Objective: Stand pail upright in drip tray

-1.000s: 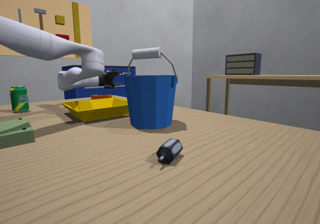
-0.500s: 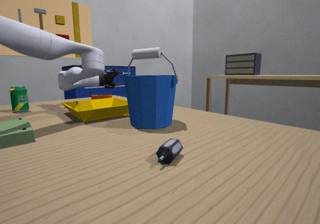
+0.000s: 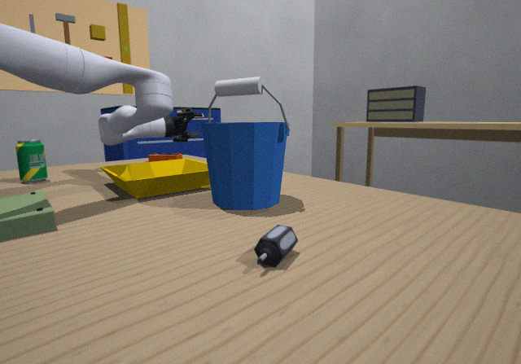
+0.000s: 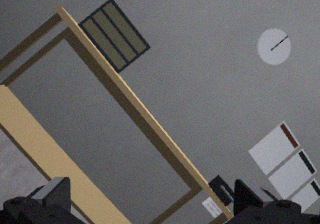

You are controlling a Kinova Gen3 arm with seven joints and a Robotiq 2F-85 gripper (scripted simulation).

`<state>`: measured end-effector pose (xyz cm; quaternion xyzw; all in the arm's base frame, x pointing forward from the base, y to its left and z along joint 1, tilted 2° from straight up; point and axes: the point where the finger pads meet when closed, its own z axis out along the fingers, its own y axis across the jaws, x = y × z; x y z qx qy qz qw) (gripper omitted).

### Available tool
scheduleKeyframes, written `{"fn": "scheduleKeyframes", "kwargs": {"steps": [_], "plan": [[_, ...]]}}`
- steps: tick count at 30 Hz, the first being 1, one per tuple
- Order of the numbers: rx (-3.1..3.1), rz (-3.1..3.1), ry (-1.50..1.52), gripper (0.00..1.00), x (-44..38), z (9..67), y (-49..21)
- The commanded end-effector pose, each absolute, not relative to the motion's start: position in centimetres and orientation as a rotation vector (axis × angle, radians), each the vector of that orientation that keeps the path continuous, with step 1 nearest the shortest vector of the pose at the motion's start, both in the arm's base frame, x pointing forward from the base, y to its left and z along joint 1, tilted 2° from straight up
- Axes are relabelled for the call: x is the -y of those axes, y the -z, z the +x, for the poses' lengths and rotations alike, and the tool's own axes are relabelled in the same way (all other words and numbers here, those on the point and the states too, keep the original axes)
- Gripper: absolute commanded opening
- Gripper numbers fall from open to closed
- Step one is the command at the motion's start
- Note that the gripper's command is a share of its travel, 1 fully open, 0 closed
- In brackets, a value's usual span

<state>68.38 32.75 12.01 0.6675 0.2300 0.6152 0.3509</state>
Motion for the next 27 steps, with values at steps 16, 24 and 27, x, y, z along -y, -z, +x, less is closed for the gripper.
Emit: {"fn": "scheduleKeyframes", "kwargs": {"steps": [16, 24, 27], "plan": [[-0.902, 1.482, -1.568, 1.00, -34.8, 73.2, -16.8], [-1.060, 1.324, -1.529, 1.00, -35.8, 75.1, -18.8], [-1.143, 1.229, -1.500, 1.00, -36.3, 76.0, -19.8]]}}
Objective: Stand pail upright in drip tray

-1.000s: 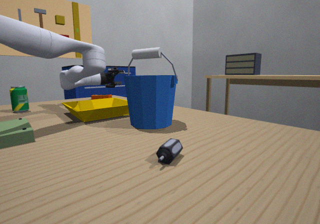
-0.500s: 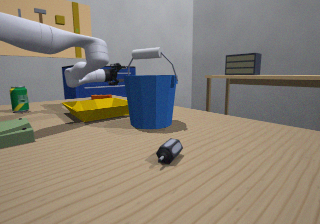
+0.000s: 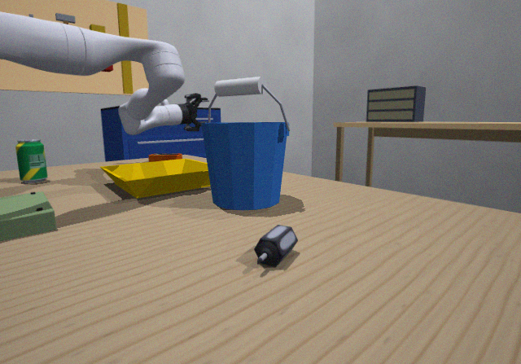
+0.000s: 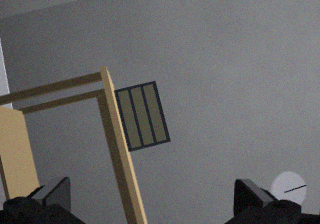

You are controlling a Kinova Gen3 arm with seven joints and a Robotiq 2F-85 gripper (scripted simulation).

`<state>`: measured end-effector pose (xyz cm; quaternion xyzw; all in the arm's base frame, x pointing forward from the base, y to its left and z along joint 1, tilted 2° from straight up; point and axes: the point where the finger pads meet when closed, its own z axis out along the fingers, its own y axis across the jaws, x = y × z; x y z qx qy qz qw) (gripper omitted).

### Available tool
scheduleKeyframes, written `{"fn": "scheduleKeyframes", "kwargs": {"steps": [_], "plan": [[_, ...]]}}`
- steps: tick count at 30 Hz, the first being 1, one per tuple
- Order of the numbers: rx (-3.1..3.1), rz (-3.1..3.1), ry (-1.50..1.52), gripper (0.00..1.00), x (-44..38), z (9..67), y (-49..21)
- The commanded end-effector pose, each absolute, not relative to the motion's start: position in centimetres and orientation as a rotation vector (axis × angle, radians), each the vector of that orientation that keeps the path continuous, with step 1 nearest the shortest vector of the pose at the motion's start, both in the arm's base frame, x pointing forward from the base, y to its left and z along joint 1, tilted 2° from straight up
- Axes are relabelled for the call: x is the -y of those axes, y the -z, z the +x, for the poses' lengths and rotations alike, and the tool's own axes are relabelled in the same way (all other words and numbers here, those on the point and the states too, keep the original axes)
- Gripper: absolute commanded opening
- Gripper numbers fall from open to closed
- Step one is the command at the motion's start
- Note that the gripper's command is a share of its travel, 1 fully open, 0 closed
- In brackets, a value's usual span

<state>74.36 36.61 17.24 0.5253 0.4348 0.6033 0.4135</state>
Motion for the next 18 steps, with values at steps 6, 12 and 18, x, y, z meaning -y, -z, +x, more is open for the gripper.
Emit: {"fn": "scheduleKeyframes", "kwargs": {"steps": [6, 12, 18], "plan": [[-1.307, 1.009, -1.420, 1.00, -37.0, 77.7, -21.6], [-1.412, 0.841, -1.348, 1.00, -37.3, 78.7, -22.7], [-1.540, 0.596, -1.229, 1.00, -37.1, 79.7, -23.7]]}}
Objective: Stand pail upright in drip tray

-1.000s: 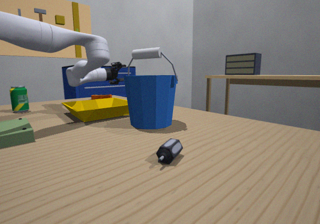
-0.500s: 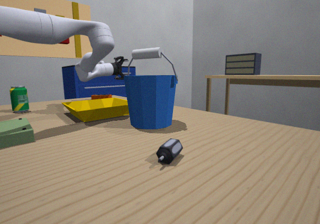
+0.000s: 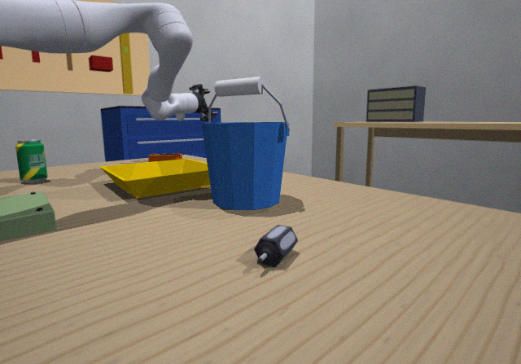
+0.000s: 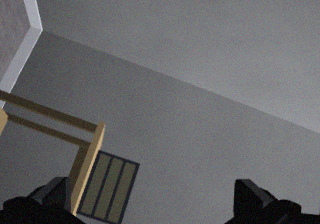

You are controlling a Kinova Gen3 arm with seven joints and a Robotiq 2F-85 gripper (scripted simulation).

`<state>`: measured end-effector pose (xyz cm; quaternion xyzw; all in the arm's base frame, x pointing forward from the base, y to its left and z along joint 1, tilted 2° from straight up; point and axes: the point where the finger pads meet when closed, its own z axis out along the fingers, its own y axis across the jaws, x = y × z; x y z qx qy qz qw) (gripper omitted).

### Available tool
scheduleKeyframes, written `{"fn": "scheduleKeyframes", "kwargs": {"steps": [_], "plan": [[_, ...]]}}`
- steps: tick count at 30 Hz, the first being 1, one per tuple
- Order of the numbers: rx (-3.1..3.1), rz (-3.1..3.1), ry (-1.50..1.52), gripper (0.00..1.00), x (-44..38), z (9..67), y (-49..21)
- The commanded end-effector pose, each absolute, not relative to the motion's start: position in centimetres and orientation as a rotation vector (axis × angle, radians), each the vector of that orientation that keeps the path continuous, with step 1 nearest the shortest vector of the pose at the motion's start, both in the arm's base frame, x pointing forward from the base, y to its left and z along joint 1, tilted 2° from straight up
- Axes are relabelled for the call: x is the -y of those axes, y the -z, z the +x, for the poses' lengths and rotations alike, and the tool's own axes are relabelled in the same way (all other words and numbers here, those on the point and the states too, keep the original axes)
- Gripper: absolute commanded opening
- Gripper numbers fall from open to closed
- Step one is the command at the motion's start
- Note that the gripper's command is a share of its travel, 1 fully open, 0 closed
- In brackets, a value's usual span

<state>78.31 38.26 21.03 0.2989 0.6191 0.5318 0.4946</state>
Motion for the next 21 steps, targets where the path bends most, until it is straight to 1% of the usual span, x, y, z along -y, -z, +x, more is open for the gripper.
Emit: {"fn": "scheduleKeyframes", "kwargs": {"steps": [1, 7, 9, 21], "plan": [[-1.559, 0.554, -1.207, 1.00, -37.0, 79.9, -23.8], [-1.660, 0.306, -1.069, 1.00, -36.1, 80.5, -24.2], [-1.660, 0.306, -1.069, 1.00, -36.1, 80.5, -24.2], [-1.807, -0.199, -0.756, 1.00, -32.0, 80.7, -23.4]]}}
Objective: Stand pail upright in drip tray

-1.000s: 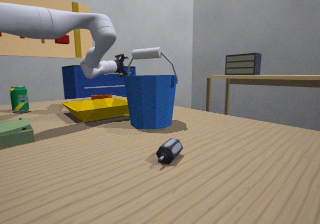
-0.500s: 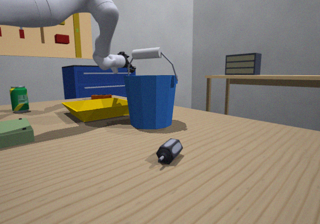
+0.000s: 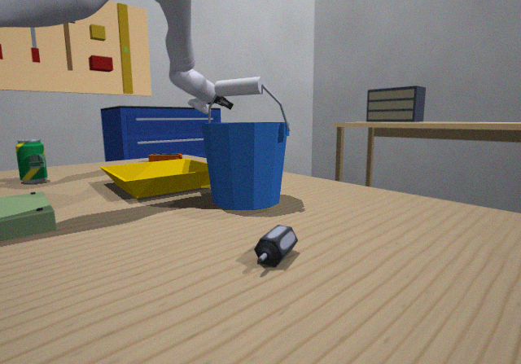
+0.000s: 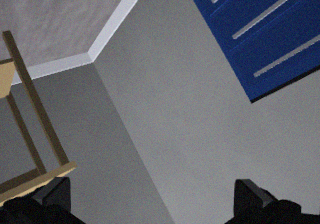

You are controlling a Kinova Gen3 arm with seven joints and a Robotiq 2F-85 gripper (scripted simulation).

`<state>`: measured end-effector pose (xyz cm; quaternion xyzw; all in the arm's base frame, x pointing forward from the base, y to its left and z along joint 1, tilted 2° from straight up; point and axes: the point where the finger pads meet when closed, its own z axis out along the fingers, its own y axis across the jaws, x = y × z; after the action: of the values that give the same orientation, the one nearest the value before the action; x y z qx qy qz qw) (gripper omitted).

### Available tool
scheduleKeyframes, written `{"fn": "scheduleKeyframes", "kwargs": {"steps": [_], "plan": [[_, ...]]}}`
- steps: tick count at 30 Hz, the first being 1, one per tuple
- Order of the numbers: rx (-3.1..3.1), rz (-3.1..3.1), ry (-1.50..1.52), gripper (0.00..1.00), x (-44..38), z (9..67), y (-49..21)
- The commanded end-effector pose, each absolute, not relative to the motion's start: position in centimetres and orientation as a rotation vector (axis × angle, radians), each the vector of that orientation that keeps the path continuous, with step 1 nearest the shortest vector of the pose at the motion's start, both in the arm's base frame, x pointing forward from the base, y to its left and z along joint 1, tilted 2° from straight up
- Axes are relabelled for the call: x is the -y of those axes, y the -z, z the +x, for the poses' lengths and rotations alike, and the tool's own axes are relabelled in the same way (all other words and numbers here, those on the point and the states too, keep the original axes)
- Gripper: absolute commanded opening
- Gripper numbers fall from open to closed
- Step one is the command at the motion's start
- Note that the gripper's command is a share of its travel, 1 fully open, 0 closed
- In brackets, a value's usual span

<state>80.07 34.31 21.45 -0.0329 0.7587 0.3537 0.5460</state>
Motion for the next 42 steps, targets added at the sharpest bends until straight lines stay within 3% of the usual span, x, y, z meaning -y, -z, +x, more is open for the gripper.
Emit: {"fn": "scheduleKeyframes", "kwargs": {"steps": [1, 19, 42], "plan": [[-1.816, -0.241, -0.728, 1.00, -31.5, 80.6, -23.3], [-1.911, -0.850, -0.334, 1.00, -21.4, 78.5, -21.0], [-1.948, -1.371, -0.047, 1.00, -9.0, 73.6, -19.6]]}}
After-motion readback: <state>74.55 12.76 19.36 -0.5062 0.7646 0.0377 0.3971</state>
